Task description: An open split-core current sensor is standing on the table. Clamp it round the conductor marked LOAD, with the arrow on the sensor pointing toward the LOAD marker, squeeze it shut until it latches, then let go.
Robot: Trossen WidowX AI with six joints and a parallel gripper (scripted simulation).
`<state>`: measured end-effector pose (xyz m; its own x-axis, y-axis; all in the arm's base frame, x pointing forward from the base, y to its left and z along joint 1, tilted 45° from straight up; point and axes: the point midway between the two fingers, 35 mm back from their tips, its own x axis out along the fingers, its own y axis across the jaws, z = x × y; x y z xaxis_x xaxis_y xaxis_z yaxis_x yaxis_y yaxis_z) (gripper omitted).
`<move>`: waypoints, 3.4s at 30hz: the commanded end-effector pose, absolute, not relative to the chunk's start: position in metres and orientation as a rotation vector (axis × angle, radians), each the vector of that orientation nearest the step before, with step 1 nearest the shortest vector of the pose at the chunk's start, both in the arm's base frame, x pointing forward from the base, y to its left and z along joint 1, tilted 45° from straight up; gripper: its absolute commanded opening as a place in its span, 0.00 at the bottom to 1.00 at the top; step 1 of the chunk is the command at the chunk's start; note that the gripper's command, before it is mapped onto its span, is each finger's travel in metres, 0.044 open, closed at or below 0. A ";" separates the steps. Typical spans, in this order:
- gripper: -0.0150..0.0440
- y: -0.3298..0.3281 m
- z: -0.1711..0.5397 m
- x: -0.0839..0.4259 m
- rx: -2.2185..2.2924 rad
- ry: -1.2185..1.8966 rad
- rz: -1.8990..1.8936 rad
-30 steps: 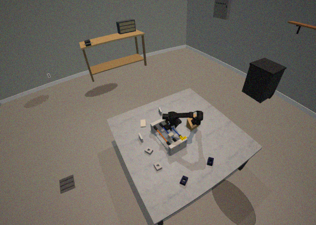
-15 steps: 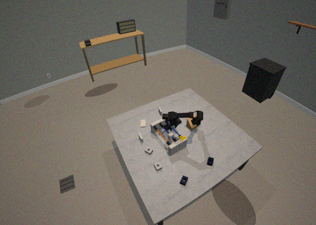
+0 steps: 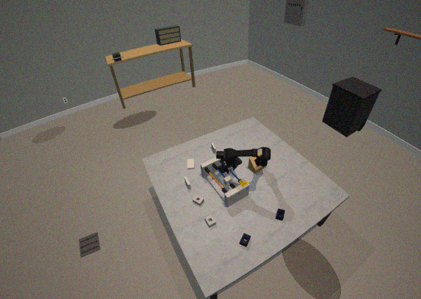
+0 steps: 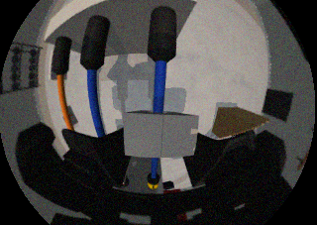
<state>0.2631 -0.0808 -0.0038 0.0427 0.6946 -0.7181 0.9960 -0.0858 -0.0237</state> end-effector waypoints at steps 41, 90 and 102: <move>0.70 -0.081 -0.004 0.263 1.833 1.699 -0.800; 0.25 -0.081 -0.003 0.264 1.835 1.699 -0.802; 0.25 -0.080 -0.005 0.265 1.835 1.699 -0.802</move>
<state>0.2640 -0.0809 -0.0036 0.0406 0.6947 -0.7182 0.9962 -0.0838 -0.0246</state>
